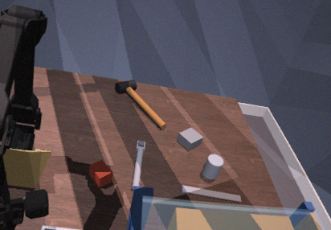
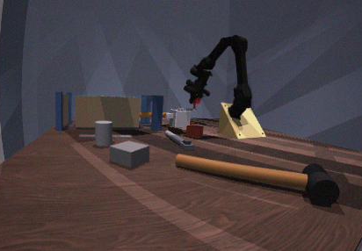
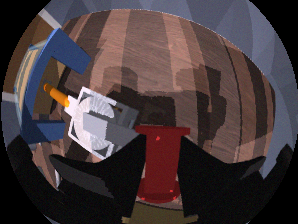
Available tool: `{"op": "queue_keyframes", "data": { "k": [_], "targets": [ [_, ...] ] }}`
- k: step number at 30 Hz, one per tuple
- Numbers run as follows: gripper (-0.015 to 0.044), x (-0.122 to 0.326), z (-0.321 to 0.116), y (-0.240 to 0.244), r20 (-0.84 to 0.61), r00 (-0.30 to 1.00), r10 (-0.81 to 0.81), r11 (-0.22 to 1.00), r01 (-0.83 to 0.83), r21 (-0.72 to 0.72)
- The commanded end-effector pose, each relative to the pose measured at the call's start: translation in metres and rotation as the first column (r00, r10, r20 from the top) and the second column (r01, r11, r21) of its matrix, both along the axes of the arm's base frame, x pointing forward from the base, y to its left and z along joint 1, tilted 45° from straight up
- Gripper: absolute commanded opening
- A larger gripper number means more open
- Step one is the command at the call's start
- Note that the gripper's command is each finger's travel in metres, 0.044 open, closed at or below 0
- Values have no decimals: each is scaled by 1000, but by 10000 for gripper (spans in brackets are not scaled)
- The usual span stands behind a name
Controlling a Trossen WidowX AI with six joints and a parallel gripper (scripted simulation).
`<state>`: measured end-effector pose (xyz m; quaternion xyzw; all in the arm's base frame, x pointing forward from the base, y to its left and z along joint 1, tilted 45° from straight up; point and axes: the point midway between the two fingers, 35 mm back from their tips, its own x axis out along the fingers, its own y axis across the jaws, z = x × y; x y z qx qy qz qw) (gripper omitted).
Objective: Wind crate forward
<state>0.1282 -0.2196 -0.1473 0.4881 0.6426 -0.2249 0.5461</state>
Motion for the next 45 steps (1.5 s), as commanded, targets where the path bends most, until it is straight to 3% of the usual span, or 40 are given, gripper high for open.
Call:
{"op": "queue_keyframes", "data": {
  "k": [1,45],
  "targets": [
    [0,11,-14,-16,13,1000,9,999,-8,-34],
    [0,64,-45,-40,19,1000,9,999,-8,-36]
  ]
}}
